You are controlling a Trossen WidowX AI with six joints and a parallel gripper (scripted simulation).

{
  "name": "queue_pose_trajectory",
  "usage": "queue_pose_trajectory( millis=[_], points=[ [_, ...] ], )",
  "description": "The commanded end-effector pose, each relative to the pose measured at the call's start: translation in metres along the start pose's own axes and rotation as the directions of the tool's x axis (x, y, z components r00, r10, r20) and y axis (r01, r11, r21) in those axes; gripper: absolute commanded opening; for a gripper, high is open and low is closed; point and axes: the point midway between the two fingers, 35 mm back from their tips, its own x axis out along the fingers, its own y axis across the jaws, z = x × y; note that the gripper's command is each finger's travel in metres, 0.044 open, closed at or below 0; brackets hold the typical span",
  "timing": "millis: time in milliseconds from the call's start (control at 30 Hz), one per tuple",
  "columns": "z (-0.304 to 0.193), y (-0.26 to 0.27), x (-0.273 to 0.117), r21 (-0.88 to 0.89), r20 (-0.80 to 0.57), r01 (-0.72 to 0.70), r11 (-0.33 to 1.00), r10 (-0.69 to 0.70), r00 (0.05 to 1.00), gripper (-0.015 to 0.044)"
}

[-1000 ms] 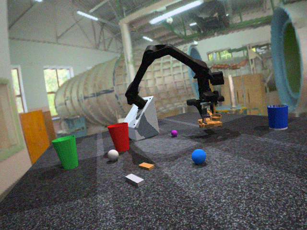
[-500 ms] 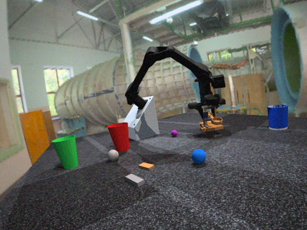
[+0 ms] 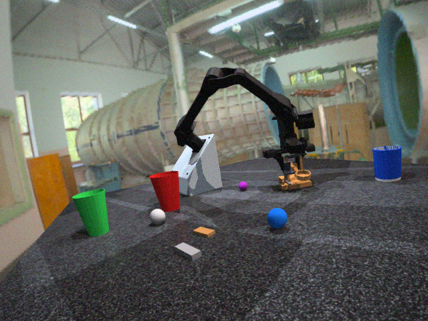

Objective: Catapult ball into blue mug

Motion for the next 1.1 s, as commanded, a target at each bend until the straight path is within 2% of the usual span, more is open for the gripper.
queue_pose_trajectory(
  millis=[0,100,533,600,667,800,867,900,1067],
  points=[
    [0.000,0.000,-0.001,0.002,-0.001,0.000,1.000,0.000,1.000,0.0000],
    [0.000,0.000,-0.001,0.002,-0.001,0.000,1.000,0.000,1.000,0.0000],
    [0.000,0.000,-0.001,0.002,-0.001,0.000,1.000,0.000,1.000,0.0341],
    [0.001,0.001,-0.011,0.002,-0.002,-0.002,1.000,0.002,1.000,0.0394],
    [0.001,0.003,-0.041,0.000,-0.004,-0.004,1.000,0.004,1.000,0.0440],
    [-0.002,0.000,-0.098,-0.001,-0.005,-0.003,1.000,0.003,1.000,0.0440],
    [-0.002,0.000,-0.101,-0.001,-0.005,-0.003,1.000,0.003,1.000,0.0440],
    [-0.004,0.000,-0.083,-0.013,-0.001,0.005,1.000,-0.005,1.000,0.0440],
    [-0.003,-0.001,-0.093,-0.009,0.008,-0.008,1.000,0.008,1.000,0.0440]
  ],
)
